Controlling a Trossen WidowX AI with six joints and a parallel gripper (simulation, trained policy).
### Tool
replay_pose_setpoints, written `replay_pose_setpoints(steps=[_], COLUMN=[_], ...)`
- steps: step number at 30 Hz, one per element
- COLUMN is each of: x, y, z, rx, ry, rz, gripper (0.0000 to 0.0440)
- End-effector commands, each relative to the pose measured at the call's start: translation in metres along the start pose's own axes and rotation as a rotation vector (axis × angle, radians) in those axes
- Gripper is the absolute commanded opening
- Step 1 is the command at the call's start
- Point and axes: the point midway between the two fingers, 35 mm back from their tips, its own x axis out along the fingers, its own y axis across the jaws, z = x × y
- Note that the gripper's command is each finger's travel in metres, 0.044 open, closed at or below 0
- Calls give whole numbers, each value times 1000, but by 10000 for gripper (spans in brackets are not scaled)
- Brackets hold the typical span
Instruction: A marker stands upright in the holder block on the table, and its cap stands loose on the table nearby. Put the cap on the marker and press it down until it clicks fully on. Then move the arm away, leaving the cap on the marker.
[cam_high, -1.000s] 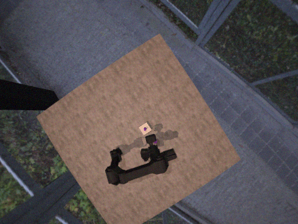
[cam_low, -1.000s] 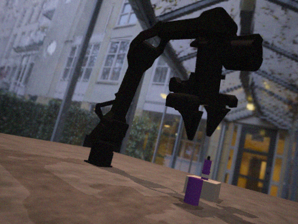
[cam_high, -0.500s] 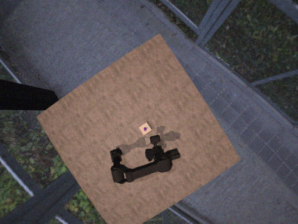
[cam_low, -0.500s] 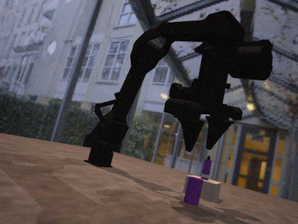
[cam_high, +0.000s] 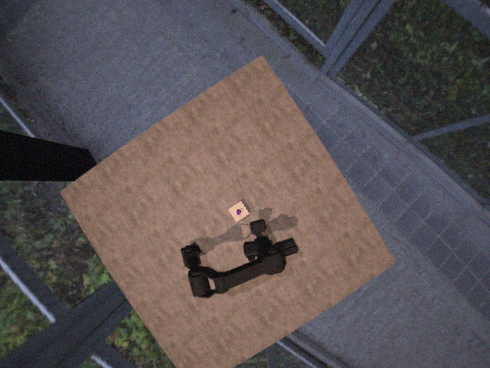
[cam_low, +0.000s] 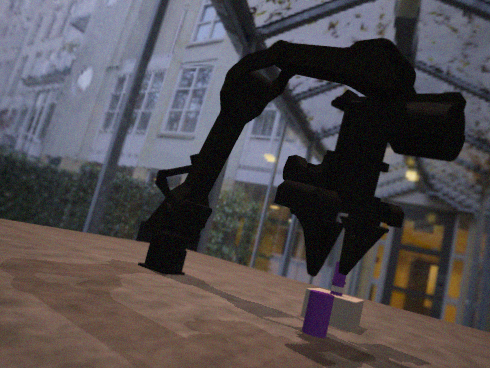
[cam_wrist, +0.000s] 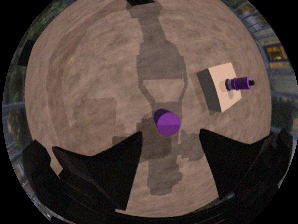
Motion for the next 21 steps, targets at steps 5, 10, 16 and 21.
replay_pose_setpoints(steps=[5, 10, 16, 21], x=[20, 35, 50, 57], y=[2, 3, 3, 3], z=[-2, -1, 0, 0], rx=[-26, -39, -55, -68], ry=[-24, -39, -52, -46], rz=[52, 77, 104, 127], gripper=[278, 266, 253, 214])
